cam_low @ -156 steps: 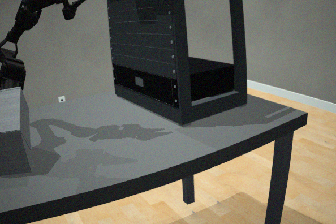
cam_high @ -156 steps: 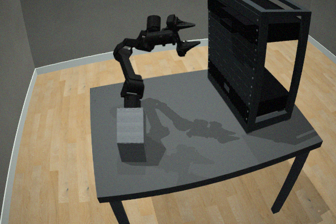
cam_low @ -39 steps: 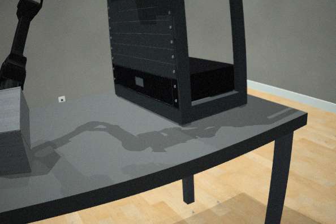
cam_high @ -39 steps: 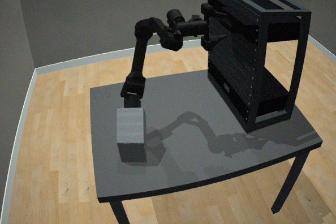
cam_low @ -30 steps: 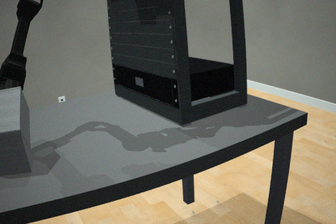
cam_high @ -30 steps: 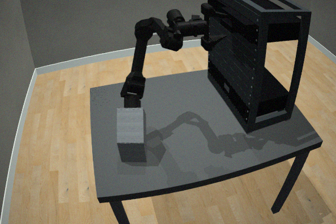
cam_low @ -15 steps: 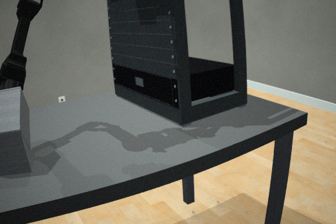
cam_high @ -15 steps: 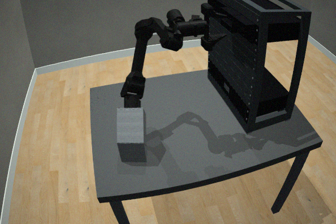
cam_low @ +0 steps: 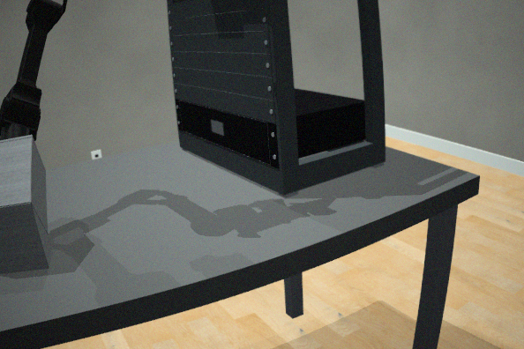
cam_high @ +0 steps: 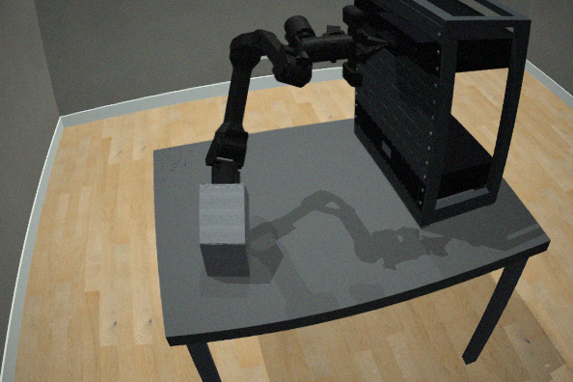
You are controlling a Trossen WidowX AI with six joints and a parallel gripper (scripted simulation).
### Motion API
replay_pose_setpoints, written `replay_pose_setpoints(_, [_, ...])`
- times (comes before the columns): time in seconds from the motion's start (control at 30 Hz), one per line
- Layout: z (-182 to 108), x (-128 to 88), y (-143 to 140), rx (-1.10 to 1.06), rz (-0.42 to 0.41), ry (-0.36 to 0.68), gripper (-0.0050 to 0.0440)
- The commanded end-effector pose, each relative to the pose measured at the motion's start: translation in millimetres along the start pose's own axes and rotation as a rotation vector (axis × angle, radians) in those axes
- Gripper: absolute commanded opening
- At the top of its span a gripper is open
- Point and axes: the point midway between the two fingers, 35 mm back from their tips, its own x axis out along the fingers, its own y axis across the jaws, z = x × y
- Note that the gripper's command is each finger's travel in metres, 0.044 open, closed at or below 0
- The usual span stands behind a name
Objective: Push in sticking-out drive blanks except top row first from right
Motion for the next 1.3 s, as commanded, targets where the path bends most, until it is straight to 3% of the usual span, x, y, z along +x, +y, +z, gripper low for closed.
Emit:
replay_pose_setpoints(0.0, [2.5, 0.9, -4.1, -0.016, -0.008, -0.003, 0.0])
replay_pose_setpoints(0.77, [4.3, 1.0, -3.2, -0.016, -0.008, -0.003, 0.0])
replay_pose_setpoints(1.27, [46.6, 2.2, 17.3, -0.016, -0.008, -0.003, 0.0])
